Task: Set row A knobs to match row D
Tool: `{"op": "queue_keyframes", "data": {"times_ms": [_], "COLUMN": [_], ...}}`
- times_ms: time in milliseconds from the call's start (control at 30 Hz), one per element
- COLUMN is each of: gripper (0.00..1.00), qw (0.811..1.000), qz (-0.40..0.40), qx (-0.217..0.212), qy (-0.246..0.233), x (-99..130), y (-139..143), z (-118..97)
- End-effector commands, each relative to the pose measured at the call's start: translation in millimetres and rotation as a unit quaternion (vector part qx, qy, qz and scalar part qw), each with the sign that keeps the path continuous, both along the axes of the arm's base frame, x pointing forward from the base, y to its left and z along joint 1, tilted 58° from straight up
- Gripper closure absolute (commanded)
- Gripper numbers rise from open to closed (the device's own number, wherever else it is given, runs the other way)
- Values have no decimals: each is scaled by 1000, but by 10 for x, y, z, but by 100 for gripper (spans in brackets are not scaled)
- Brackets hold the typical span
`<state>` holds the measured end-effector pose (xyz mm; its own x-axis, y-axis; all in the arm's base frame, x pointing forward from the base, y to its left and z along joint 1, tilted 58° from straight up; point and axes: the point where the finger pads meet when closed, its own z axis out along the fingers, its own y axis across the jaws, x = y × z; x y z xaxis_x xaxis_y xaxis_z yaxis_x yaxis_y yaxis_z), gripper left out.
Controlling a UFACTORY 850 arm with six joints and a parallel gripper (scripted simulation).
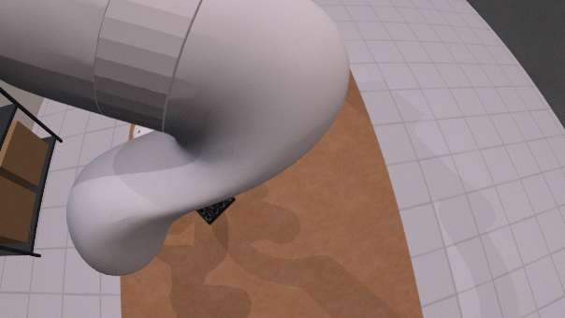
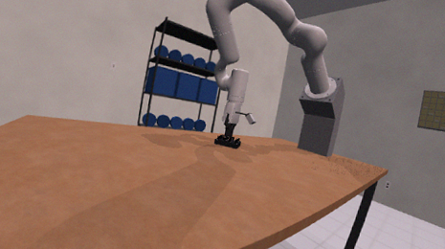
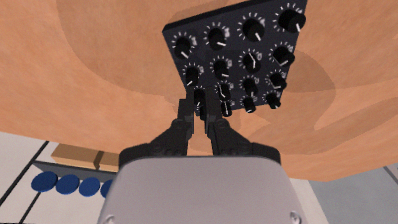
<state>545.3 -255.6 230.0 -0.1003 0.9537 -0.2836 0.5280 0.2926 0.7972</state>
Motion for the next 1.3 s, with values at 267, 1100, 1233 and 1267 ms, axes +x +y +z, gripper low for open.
{"op": "queue_keyframes", "data": {"times_ms": [267, 1100, 1233, 1267], "gripper": [92, 92, 92, 92], "qw": [999, 964, 949, 945], "qz": [-20, -141, -168, -175], "qx": [32, 223, 266, 276], "qy": [-3, -19, -22, -23], "x": [-1, -1, -1, -1], "y": [-2, -2, -2, -2], "z": [2, 2, 2, 2]}}
